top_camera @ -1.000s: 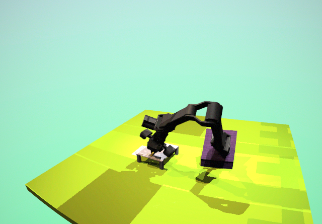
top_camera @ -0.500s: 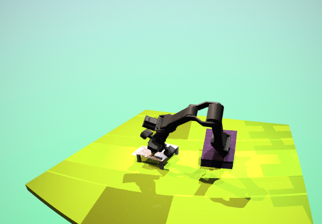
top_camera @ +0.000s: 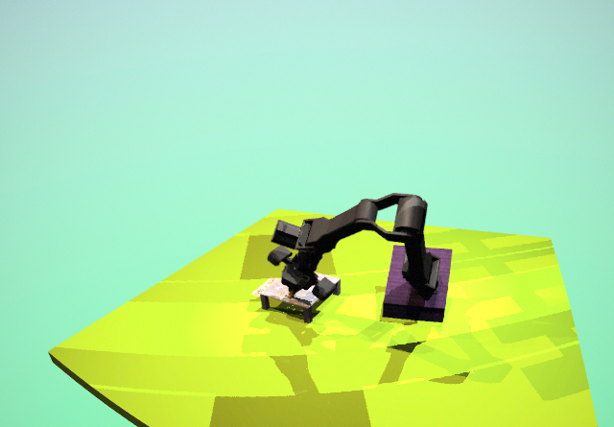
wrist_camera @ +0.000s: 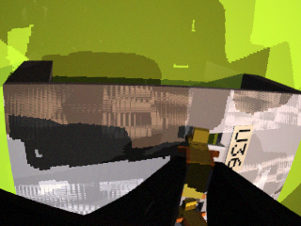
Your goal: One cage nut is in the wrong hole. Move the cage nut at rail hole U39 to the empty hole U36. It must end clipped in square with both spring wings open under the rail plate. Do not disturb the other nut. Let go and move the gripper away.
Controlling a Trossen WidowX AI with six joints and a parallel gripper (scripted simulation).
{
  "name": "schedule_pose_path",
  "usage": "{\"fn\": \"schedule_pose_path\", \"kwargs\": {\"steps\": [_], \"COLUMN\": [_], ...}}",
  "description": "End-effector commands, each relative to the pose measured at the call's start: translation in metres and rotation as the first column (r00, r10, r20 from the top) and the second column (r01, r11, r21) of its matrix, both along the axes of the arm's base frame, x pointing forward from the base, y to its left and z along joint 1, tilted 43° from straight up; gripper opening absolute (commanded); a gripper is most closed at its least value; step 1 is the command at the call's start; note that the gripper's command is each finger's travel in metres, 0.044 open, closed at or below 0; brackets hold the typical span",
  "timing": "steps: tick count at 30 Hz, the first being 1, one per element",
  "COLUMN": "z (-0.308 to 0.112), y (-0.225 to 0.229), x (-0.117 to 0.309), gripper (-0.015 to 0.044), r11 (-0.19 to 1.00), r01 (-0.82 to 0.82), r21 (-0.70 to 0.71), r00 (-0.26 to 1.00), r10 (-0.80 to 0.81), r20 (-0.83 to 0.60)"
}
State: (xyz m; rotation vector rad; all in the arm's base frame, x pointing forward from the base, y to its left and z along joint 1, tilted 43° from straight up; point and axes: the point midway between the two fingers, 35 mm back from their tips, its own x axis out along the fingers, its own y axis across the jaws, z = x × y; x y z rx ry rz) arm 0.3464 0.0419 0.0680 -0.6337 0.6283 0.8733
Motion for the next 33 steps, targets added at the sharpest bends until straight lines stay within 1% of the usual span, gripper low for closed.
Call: {"fn": "schedule_pose_path", "kwargs": {"steps": [1,33], "z": [-0.0002,-0.0014], "y": [0.0000,0.0004], "x": [0.0000,0.0011], "gripper": [0.0026,0.0026], "r11": [1.000,1.000], "r01": [-0.007,-0.015], "r21": [0.002,0.005], "r00": [1.000,1.000], "r10": [0.007,0.015], "r20": [-0.007,-0.016]}}
